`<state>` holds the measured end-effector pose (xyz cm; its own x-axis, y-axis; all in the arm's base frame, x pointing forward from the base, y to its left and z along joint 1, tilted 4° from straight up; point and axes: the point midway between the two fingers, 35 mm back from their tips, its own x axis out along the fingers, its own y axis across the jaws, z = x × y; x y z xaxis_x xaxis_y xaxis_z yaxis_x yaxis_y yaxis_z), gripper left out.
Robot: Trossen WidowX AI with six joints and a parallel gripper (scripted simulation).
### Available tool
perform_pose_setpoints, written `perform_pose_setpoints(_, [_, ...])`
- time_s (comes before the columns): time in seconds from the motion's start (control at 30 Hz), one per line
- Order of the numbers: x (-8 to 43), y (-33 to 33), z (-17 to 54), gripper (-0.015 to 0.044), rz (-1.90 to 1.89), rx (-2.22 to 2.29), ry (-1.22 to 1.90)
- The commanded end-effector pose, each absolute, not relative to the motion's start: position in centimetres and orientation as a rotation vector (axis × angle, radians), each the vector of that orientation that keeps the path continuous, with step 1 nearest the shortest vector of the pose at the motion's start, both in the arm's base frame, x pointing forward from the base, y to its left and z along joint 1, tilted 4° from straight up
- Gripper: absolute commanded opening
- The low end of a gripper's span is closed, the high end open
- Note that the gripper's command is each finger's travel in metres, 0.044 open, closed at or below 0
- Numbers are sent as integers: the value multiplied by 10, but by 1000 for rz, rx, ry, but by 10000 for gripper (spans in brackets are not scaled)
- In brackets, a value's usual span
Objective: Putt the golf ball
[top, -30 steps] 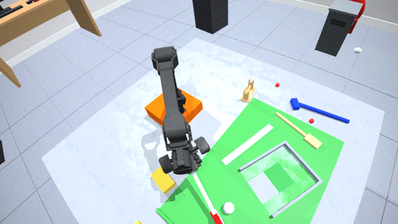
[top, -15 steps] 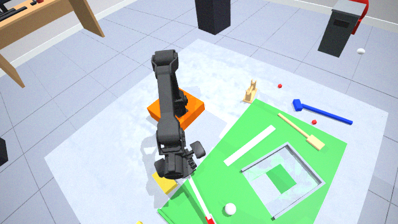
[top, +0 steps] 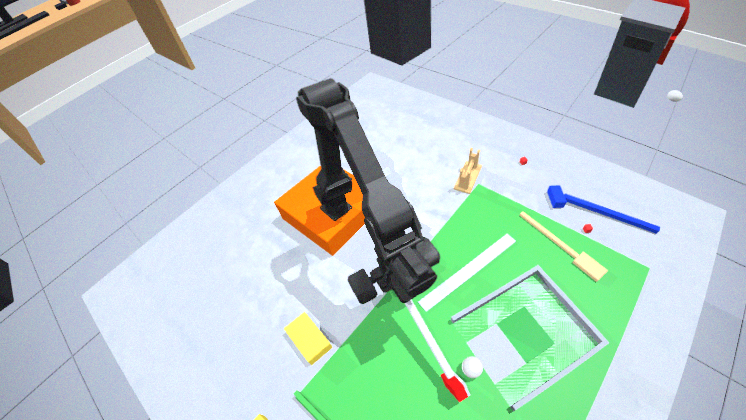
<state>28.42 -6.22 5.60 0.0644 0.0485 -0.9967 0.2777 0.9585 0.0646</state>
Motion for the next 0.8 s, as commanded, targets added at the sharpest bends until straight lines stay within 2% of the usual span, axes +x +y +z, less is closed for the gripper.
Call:
perform_pose_setpoints(0.0, [284, -55, 58, 0, -192, 277, 1495])
perform_pose_setpoints(0.43, [281, -57, 116, 0, -192, 276, 1495])
perform_pose_setpoints(0.77, [281, -56, 108, 0, -189, 280, 1501])
